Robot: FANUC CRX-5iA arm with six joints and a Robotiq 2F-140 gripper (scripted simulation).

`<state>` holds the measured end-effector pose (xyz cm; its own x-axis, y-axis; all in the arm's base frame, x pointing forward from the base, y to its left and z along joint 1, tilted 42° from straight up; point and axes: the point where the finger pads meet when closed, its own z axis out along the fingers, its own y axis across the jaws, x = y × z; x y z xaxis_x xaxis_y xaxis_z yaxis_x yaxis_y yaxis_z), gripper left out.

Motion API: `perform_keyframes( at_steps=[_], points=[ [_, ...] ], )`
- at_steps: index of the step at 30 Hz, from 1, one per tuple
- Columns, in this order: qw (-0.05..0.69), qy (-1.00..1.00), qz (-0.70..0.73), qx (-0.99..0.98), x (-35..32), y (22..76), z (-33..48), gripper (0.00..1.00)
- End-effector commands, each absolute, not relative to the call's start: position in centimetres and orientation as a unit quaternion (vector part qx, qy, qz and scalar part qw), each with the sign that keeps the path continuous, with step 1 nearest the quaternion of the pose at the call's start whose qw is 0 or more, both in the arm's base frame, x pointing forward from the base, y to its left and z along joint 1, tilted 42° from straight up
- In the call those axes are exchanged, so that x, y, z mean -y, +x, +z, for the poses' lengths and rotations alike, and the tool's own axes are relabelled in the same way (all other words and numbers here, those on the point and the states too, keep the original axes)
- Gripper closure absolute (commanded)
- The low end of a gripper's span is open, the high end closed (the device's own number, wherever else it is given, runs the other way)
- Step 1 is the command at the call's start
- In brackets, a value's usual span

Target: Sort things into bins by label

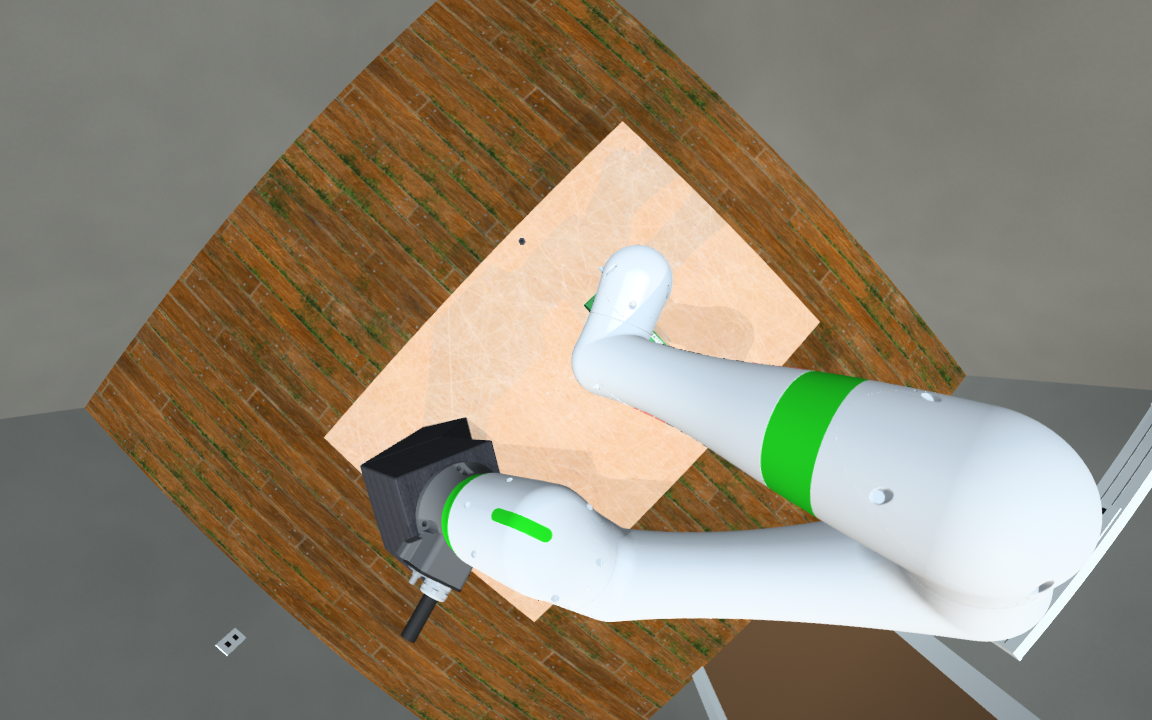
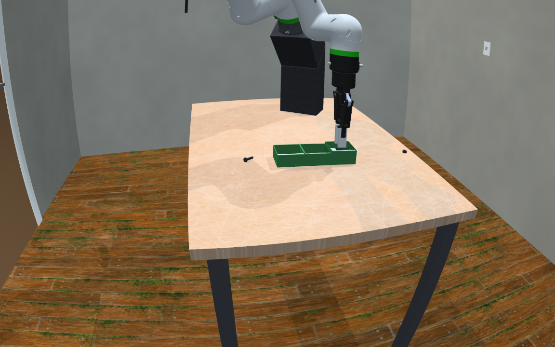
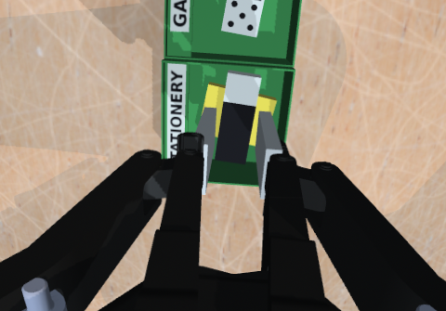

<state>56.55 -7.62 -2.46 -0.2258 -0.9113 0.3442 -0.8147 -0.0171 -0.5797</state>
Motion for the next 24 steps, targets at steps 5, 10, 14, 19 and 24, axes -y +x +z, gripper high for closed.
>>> perform_keyframes(
  at_steps=[5,10,14,19,24],
  points=[
    [0.068,-0.618,-0.355,-0.698,7.2,56.1,-1.8,0.74],
    [0.068,-0.618,-0.355,-0.698,6.7,55.3,-0.8,0.74],
    [0.068,-0.618,-0.355,-0.698,6.7,55.3,-0.8,0.74],
    [0.068,-0.618,-0.355,-0.698,5.9,54.3,0.7,0.00],
    [0.068,-0.618,-0.355,-0.698,5.0,53.2,2.2,0.00]
  ],
)
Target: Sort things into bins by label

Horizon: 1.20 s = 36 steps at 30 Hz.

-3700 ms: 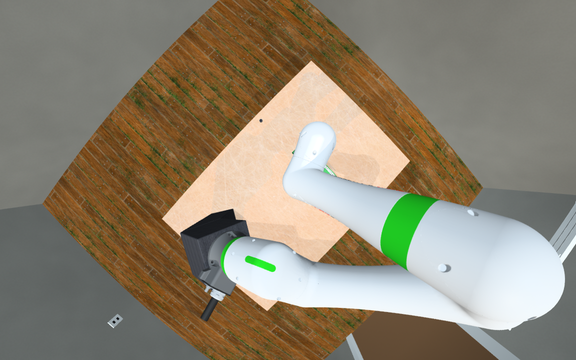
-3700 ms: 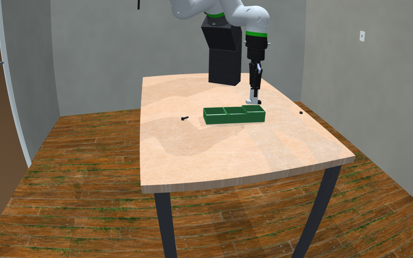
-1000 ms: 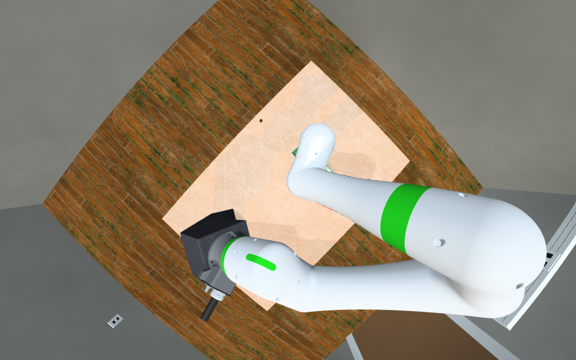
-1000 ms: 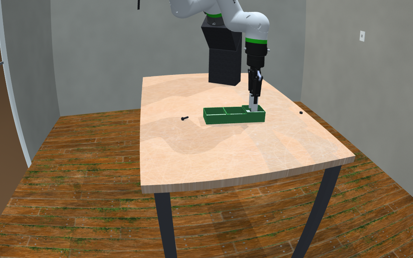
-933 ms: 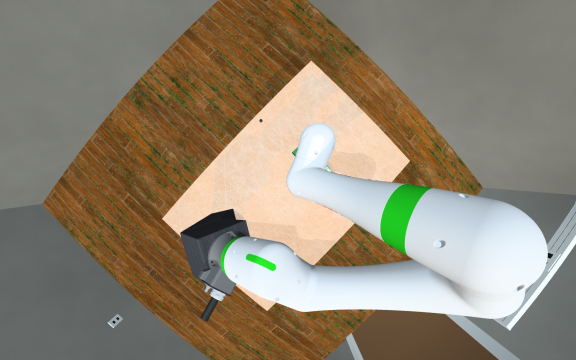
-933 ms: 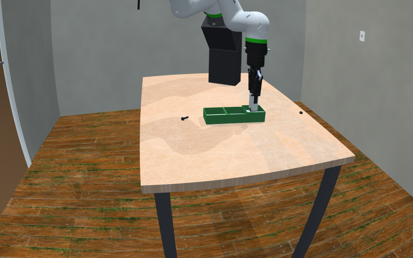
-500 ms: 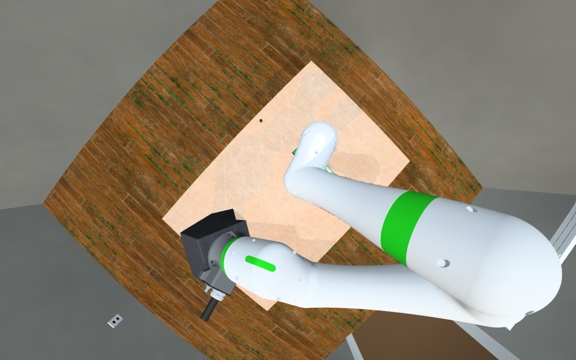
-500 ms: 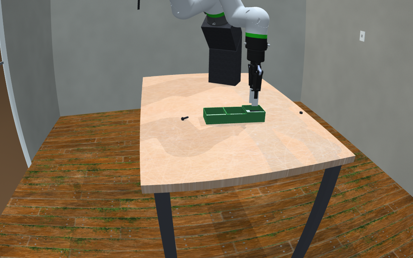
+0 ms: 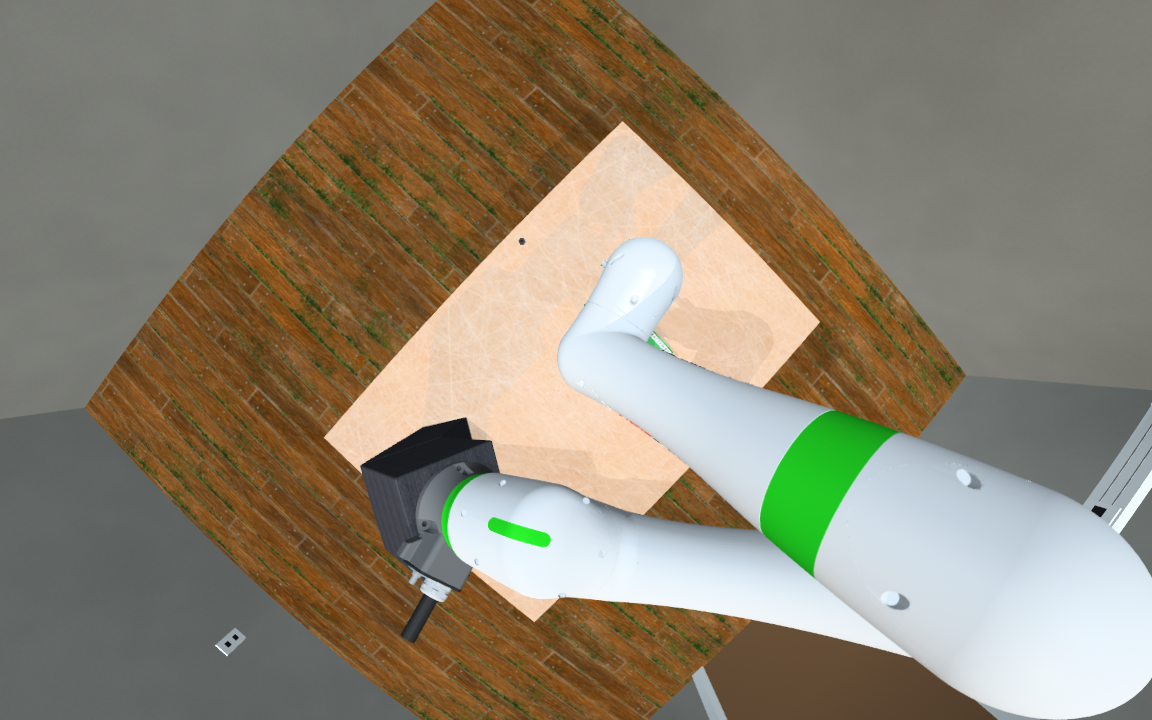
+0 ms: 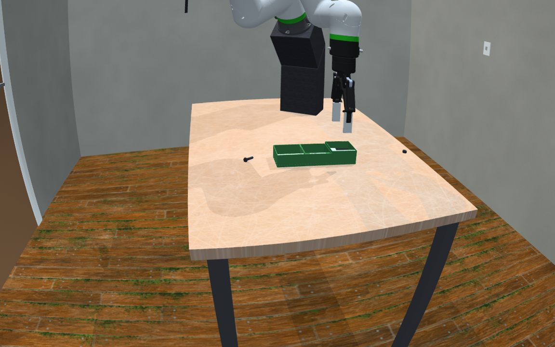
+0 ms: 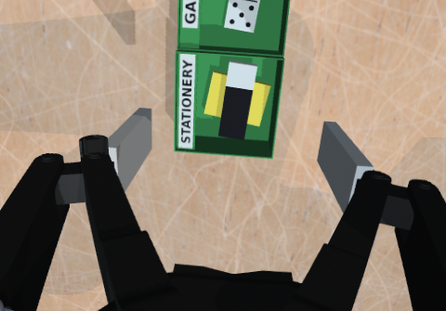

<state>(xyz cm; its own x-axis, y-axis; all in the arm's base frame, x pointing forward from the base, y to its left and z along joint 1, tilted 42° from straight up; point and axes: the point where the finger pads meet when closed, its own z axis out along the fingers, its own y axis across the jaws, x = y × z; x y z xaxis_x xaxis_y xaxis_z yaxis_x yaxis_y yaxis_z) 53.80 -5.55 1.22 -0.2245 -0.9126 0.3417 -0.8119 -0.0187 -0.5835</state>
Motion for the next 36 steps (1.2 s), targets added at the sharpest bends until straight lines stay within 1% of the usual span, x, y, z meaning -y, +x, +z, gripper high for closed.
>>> perform_keyframes(
  at_steps=[1,24,36],
  points=[
    [0.068,-0.618,-0.355,-0.698,4.9,53.0,2.5,0.00],
    [0.068,-0.618,-0.355,-0.698,1.8,49.0,8.0,0.00],
    [0.068,-0.618,-0.355,-0.698,1.8,49.0,8.0,0.00]
  ],
)
